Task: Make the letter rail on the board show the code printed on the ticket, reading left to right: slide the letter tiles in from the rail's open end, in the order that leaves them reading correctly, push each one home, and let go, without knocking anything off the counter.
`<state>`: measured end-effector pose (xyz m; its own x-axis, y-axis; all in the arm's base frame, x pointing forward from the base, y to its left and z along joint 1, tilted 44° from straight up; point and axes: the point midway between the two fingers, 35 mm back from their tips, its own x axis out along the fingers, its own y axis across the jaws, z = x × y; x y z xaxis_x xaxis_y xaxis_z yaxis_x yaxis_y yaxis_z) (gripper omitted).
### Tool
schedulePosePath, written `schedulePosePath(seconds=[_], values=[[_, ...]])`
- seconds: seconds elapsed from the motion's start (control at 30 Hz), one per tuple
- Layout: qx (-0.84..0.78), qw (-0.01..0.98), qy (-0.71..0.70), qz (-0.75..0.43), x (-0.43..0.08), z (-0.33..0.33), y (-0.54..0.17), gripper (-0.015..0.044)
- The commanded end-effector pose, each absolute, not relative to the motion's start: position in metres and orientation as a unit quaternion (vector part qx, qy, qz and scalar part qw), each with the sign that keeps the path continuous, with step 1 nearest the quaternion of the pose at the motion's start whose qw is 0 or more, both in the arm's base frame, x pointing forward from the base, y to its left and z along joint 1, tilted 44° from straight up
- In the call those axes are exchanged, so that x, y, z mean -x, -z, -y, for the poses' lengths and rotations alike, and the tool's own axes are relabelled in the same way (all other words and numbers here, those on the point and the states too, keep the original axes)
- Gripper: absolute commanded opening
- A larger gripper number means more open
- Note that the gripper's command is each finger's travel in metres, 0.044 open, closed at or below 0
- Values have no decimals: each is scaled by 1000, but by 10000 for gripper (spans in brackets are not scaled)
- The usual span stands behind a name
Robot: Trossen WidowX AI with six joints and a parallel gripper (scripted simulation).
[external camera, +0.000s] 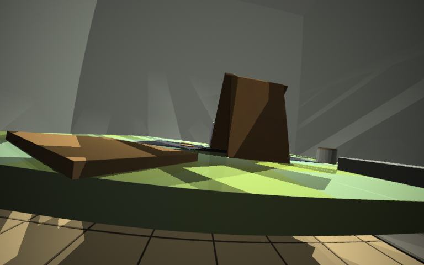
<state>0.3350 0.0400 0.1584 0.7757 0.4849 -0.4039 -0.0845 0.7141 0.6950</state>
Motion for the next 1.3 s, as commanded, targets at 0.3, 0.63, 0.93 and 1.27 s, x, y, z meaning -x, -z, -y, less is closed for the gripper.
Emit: schedulePosePath(seconds=[0.3,0.63,0.93,1.27], values=[[-341,877,-163,-296,-335,-34,-149,0],[-341,877,-163,-296,-336,-28,-144,0],[-341,877,-163,-296,-337,-23,-139,0],[-341,877,-163,-296,-337,-18,-134,0]])
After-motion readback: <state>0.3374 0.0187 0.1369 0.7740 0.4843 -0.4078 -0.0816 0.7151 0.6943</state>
